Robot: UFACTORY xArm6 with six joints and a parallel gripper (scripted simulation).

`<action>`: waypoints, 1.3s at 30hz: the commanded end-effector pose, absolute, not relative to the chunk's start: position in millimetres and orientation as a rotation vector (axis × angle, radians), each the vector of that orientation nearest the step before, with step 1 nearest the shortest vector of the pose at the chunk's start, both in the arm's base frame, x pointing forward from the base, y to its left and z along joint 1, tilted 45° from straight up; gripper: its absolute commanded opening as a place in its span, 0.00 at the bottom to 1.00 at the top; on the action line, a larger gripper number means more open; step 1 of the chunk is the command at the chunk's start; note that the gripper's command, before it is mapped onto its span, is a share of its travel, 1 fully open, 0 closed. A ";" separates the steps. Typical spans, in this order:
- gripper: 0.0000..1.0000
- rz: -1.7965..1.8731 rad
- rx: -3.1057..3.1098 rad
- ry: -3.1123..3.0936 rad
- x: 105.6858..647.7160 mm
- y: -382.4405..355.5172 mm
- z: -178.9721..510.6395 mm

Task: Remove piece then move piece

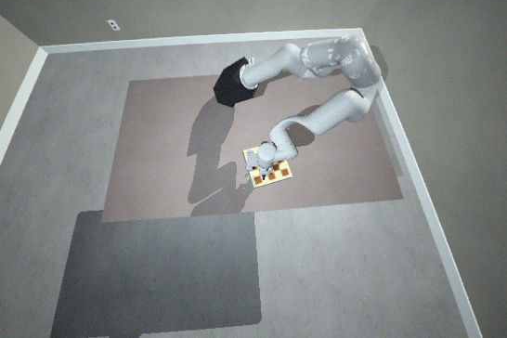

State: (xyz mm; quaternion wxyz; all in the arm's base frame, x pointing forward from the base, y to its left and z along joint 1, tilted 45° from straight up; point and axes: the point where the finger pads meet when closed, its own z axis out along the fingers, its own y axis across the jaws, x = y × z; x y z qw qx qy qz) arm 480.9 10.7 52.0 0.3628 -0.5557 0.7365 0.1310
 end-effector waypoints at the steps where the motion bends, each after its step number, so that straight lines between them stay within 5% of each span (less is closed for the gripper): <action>1: 0.39 0.334 -1.430 1.896 481.6 9.8 52.8; 39: 0.39 0.334 -1.430 1.896 487.6 19.0 42.0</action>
